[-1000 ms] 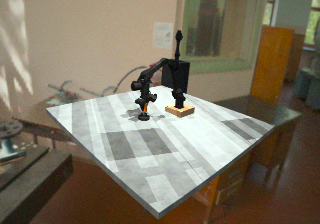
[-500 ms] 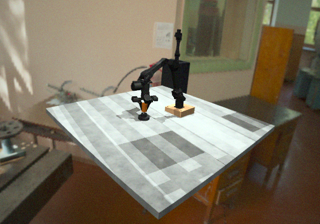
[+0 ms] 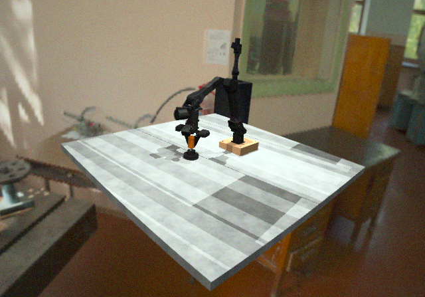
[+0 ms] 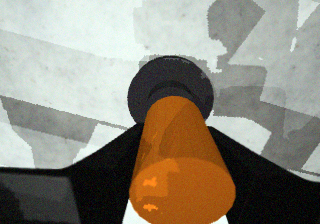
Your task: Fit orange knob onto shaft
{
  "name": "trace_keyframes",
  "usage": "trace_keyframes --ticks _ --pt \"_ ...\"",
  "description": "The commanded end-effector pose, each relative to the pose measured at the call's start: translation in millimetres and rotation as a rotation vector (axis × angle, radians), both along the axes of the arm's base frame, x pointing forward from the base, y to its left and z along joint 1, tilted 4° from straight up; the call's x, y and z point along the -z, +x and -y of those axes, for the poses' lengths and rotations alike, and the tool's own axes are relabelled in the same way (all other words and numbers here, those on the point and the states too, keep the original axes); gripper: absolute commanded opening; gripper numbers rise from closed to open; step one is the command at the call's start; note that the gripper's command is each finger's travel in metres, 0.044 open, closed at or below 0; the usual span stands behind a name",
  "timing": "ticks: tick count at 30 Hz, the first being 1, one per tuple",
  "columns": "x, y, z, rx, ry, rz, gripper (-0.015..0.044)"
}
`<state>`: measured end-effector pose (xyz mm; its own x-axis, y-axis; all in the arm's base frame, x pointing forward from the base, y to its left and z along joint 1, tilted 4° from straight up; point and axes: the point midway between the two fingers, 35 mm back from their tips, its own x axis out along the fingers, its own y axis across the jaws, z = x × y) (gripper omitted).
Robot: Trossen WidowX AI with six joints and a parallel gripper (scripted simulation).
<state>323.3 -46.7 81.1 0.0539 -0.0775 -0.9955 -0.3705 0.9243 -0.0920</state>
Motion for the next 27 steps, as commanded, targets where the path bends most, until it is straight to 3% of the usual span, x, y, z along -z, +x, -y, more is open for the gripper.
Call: trace_keyframes --ticks 1,12,27 --pt "-2.9 -1.3 -2.0 0.798 0.043 0.062 0.0000" --pt "1.4 -5.3 -3.5 1.378 0.074 0.107 0.0000" --pt "1.9 -4.5 -3.6 1.387 0.075 0.107 0.0000"
